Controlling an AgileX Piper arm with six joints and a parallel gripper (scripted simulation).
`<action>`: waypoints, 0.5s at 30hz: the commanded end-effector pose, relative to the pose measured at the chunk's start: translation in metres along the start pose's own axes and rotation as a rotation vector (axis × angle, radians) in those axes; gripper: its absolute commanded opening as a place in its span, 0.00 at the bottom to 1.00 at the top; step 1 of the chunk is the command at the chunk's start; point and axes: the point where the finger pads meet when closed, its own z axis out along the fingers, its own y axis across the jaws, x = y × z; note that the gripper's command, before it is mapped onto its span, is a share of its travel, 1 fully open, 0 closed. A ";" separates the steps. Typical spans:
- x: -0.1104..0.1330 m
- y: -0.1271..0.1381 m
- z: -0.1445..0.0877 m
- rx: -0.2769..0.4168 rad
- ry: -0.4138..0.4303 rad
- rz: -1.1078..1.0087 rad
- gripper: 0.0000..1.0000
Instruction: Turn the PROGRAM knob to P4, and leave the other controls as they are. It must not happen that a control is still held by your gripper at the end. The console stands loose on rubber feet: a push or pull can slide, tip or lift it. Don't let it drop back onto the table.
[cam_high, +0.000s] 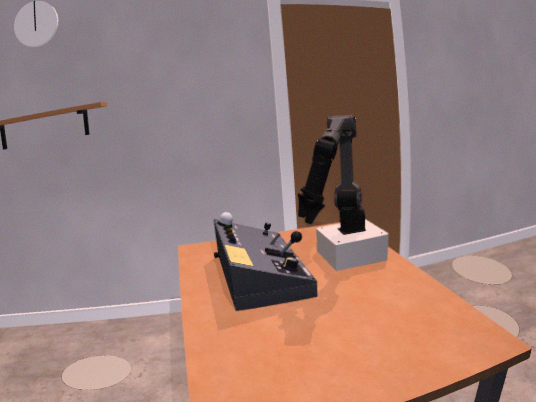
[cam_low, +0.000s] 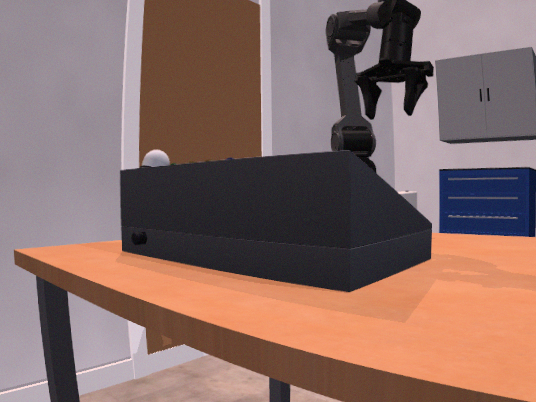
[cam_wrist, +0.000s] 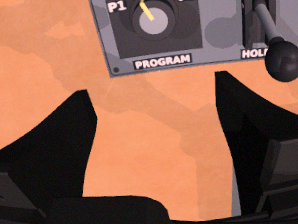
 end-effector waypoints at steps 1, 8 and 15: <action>0.000 0.000 0.000 0.000 -0.001 0.001 1.00; -0.003 0.000 0.000 0.000 -0.001 0.001 1.00; -0.018 -0.004 -0.001 0.000 -0.001 0.001 1.00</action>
